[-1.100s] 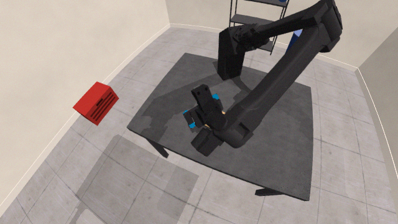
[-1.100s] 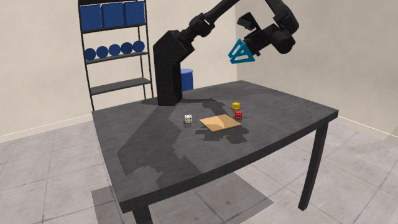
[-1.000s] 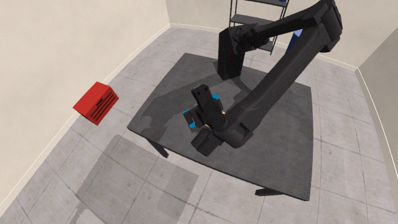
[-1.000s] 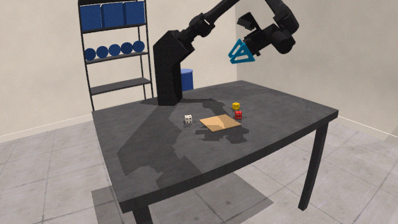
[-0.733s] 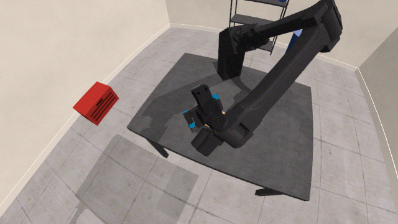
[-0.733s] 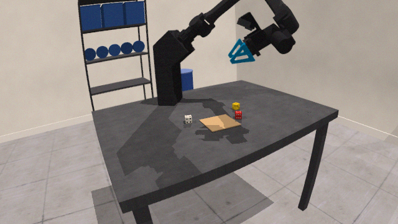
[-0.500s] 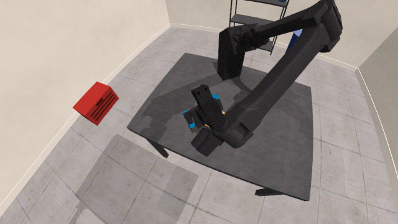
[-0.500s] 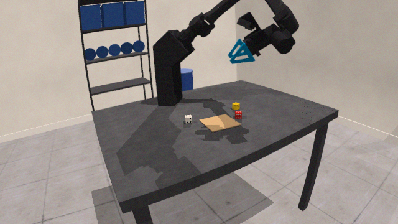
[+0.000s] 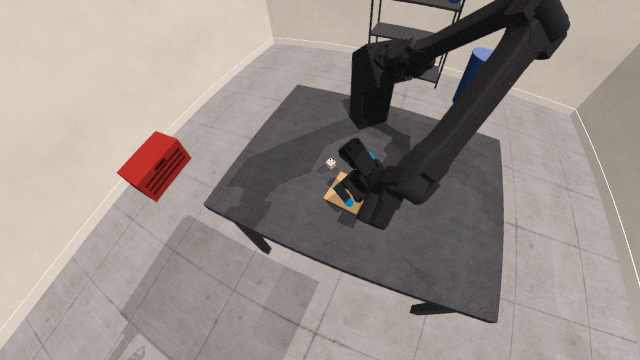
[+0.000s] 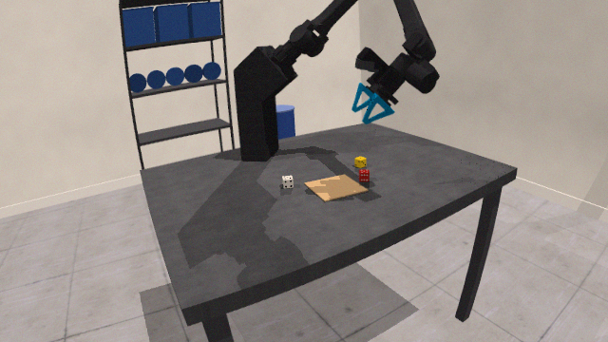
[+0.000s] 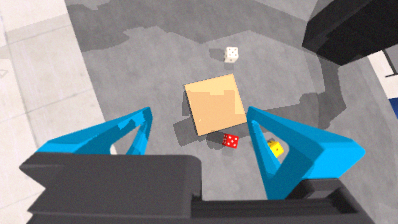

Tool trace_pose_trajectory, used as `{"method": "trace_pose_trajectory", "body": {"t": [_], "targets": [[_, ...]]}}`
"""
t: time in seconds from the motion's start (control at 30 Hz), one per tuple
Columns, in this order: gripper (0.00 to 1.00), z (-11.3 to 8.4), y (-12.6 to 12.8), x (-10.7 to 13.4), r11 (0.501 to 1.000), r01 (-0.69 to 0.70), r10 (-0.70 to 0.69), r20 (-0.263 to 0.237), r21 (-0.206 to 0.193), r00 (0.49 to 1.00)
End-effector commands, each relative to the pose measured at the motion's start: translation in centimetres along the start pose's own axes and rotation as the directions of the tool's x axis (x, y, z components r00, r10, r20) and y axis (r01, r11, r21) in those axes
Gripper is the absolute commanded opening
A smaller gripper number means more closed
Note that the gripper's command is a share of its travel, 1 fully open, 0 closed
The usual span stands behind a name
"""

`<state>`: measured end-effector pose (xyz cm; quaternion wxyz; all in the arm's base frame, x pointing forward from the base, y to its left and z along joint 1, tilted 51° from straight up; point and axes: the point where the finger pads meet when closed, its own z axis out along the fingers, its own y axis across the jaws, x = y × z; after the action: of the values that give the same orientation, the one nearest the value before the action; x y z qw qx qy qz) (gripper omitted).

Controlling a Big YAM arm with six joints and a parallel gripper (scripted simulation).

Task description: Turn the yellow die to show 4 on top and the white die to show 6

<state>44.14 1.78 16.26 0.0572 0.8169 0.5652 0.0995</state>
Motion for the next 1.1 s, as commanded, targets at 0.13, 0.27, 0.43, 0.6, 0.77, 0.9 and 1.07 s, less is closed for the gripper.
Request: {"method": "trace_pose_trajectory", "body": {"t": [0.13, 0.27, 0.43, 0.6, 0.77, 0.9, 1.07], "targets": [[1.00, 0.2, -4.2, 5.9, 0.974, 0.130, -0.165, -0.185, -0.186, 0.969], [1.00, 1.2, -9.4, 9.0, 0.942, 0.201, -0.283, -0.316, -0.269, 0.905], [1.00, 1.9, -15.8, 11.3, 0.890, 0.274, -0.425, -0.444, -0.366, 0.788], [1.00, 2.1, -19.2, 11.9, 0.860, 0.298, -0.488, -0.499, -0.414, 0.716], [1.00, 2.1, -21.6, 12.1, 0.836, 0.319, -0.535, -0.532, -0.447, 0.656], [1.00, 2.1, -20.9, 12.4, 0.838, 0.313, -0.530, -0.530, -0.447, 0.662], [1.00, 2.6, -21.3, 12.0, 0.841, 0.318, -0.526, -0.528, -0.437, 0.666]]}}
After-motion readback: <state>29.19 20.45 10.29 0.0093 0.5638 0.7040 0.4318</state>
